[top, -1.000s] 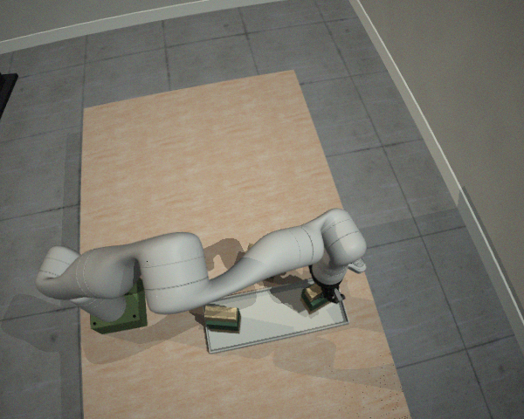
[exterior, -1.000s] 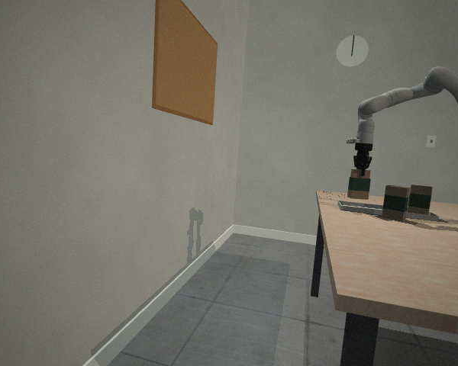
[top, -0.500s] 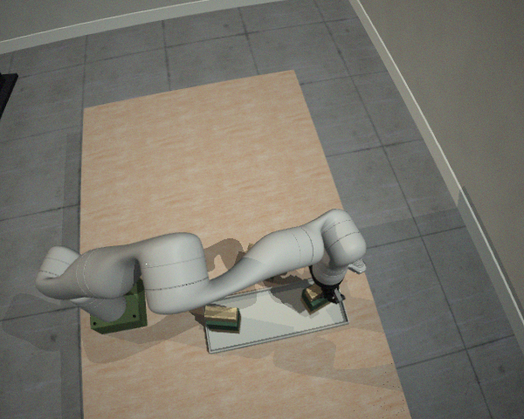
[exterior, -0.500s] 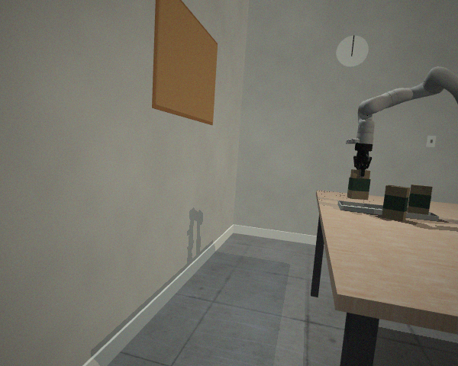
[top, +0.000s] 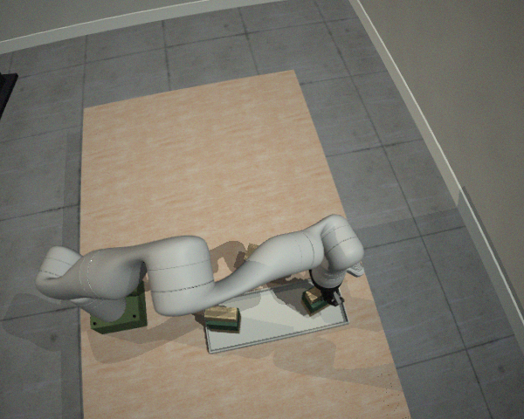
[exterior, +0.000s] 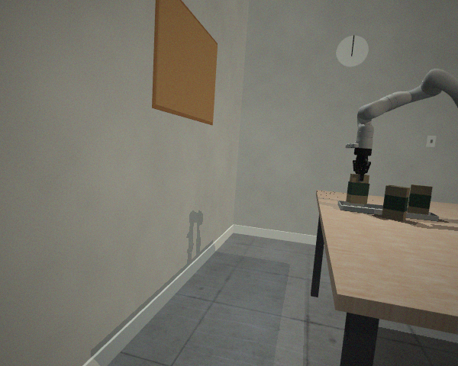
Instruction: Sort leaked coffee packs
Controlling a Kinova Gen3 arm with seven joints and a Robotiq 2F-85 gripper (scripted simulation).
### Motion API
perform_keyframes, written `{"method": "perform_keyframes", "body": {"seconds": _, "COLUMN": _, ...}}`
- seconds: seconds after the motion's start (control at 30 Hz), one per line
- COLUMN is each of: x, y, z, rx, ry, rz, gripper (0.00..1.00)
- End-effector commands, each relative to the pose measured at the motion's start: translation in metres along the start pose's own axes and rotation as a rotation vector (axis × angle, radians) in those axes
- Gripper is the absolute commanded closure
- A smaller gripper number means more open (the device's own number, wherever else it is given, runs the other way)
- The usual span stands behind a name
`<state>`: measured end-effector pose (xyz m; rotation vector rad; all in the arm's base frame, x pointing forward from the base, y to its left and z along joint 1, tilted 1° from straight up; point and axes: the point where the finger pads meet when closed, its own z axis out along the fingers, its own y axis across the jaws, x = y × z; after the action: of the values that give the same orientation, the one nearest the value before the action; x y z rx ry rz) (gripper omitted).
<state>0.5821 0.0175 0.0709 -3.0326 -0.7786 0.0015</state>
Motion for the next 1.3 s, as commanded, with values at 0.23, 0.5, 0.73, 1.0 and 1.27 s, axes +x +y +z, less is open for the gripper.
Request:
{"method": "perform_keyframes", "body": {"seconds": 0.23, "x": -0.001, "y": -0.001, "z": 0.021, "rx": 0.003, "ry": -0.004, "rz": -0.001, "gripper": 0.74}}
{"method": "perform_keyframes", "body": {"seconds": 0.5, "x": -0.001, "y": -0.001, "z": 0.024, "rx": 0.003, "ry": -0.004, "rz": -0.001, "gripper": 0.74}}
{"method": "perform_keyframes", "body": {"seconds": 0.73, "x": -0.001, "y": -0.001, "z": 0.024, "rx": 0.003, "ry": -0.004, "rz": -0.001, "gripper": 0.74}}
{"method": "perform_keyframes", "body": {"seconds": 1.0, "x": -0.001, "y": -0.001, "z": 0.024, "rx": 0.003, "ry": -0.004, "rz": -0.001, "gripper": 0.74}}
{"method": "perform_keyframes", "body": {"seconds": 1.27, "x": -0.001, "y": -0.001, "z": 0.024, "rx": 0.003, "ry": -0.004, "rz": -0.001, "gripper": 0.74}}
